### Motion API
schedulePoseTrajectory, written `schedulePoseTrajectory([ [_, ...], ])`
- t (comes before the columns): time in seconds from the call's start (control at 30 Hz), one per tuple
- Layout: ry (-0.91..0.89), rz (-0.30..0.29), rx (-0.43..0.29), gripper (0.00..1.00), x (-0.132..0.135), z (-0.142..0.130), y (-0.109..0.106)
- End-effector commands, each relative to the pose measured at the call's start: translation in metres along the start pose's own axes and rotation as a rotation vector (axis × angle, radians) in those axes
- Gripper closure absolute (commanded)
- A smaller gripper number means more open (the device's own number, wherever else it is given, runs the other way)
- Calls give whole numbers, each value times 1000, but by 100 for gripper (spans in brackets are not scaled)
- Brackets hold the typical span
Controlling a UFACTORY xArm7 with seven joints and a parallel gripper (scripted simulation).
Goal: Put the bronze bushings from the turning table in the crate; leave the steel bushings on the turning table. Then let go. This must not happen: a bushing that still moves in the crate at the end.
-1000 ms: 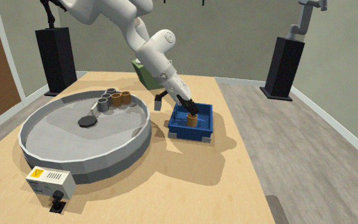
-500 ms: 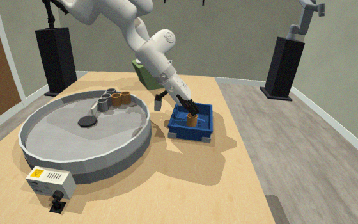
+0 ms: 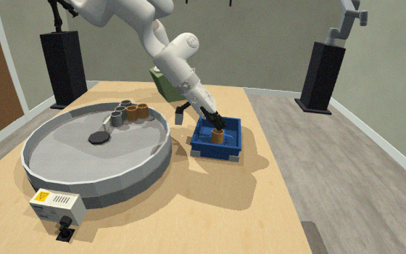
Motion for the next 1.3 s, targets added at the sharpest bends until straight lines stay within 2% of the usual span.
schedulePoseTrajectory([
  [0.0,-3,2,-2,89,0,-7,-6],
  [0.2,-3,2,-2,89,0,-17,-19],
  [0.6,-3,2,-2,89,1,-48,-56],
  [1.27,-3,2,-2,89,1,-51,-60],
])
Point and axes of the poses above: the point where the finger pads meet when closed, its own y axis out along the fingers, its own x axis across the jaws, z = x × y, the point moved 9 cm from there along -y, back along the fingers, and after that the axes turned 2 degrees about y, right-handed, at the moved point
